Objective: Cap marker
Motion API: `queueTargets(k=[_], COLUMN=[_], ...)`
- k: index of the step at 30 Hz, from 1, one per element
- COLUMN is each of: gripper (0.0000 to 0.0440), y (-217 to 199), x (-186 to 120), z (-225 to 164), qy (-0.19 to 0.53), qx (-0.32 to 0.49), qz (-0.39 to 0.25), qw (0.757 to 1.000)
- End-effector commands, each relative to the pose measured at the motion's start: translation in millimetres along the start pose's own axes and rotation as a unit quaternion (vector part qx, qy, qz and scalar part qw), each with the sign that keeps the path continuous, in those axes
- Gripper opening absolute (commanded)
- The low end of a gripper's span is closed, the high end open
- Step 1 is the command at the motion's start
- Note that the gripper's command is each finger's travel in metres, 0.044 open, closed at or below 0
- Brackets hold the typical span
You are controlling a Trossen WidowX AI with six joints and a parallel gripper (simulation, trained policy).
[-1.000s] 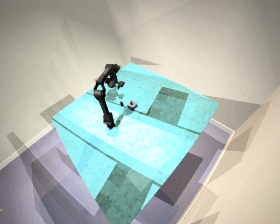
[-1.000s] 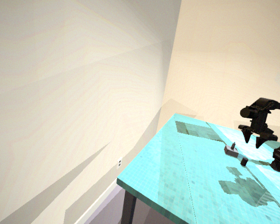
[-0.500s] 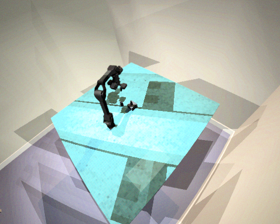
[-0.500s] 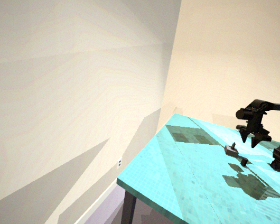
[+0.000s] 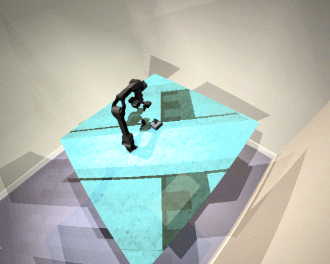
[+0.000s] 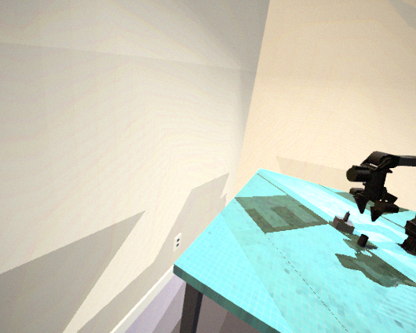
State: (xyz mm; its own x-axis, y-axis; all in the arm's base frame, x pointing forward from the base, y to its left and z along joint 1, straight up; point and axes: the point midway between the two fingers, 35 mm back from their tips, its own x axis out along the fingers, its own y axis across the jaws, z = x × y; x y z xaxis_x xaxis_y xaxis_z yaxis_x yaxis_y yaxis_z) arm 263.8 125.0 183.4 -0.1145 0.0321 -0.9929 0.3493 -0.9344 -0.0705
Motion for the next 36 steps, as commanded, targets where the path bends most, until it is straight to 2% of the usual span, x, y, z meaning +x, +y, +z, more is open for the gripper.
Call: queueTargets(k=[1,20,36], gripper=[0.0298,0.0293,0.0287], y=[5,17,19], x=[6,40,78], z=[5,21,21], qy=[-0.013,-0.071,-0.079], qx=[0.001,0.002,-0.002], qz=[0.005,0.012,0.016], qw=[1.000,0.997,0.997])
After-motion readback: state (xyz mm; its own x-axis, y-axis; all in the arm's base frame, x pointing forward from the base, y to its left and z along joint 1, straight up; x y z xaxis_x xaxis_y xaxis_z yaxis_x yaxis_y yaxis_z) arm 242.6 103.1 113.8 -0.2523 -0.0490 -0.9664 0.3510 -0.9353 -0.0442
